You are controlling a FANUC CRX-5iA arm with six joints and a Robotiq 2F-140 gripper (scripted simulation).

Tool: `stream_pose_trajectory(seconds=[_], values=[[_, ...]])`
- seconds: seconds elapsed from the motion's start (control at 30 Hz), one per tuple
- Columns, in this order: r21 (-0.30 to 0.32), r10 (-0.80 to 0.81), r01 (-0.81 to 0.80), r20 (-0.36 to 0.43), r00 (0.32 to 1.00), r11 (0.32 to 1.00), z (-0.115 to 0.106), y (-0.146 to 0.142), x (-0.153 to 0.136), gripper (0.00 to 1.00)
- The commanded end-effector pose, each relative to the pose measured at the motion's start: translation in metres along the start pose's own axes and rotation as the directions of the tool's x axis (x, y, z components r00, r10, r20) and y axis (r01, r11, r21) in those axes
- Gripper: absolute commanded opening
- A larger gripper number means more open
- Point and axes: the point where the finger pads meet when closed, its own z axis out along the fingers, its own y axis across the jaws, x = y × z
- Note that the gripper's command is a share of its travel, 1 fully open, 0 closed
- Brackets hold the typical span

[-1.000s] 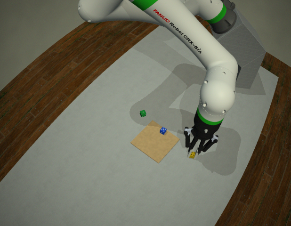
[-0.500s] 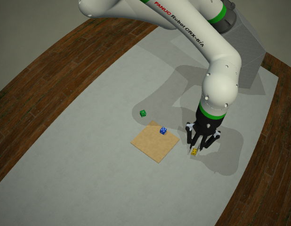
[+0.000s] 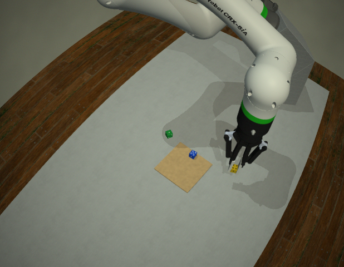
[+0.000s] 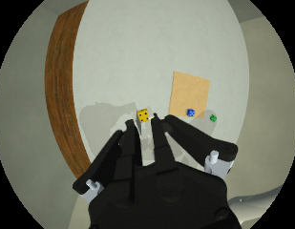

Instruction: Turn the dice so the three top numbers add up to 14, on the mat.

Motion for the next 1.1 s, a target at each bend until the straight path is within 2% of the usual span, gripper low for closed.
stream_pose_trajectory(seconds=[0.0,0.2,0.27,0.3,0.37,0.43,0.47,0.53,0.57,0.6,0.63,1.07], values=[[0.0,0.0,0.0,0.0,1.0,1.0,-0.001,0.0,0.0,0.09],[0.0,0.0,0.0,0.0,1.0,1.0,-0.001,0.0,0.0,0.09],[0.001,0.019,-0.019,0.0,1.0,1.0,-0.001,0.009,0.0,0.09],[0.003,0.054,-0.054,0.001,0.999,0.999,-0.002,0.026,0.0,0.09],[0.006,0.165,-0.165,0.002,0.986,0.986,-0.003,0.079,-0.004,0.09],[0.006,0.165,-0.165,0.002,0.986,0.986,-0.003,0.079,-0.004,0.09],[0.005,0.224,-0.224,0.002,0.974,0.974,-0.004,0.108,-0.008,0.09],[0.005,0.224,-0.224,0.002,0.974,0.974,-0.004,0.108,-0.008,0.09],[0.003,0.274,-0.274,0.001,0.962,0.962,-0.005,0.132,-0.014,0.09],[0.003,0.274,-0.274,0.001,0.962,0.962,-0.005,0.132,-0.014,0.09],[0.001,0.308,-0.308,0.0,0.951,0.951,-0.005,0.149,-0.018,0.09],[0.0,0.326,-0.326,0.0,0.945,0.945,-0.005,0.158,-0.021,0.09]])
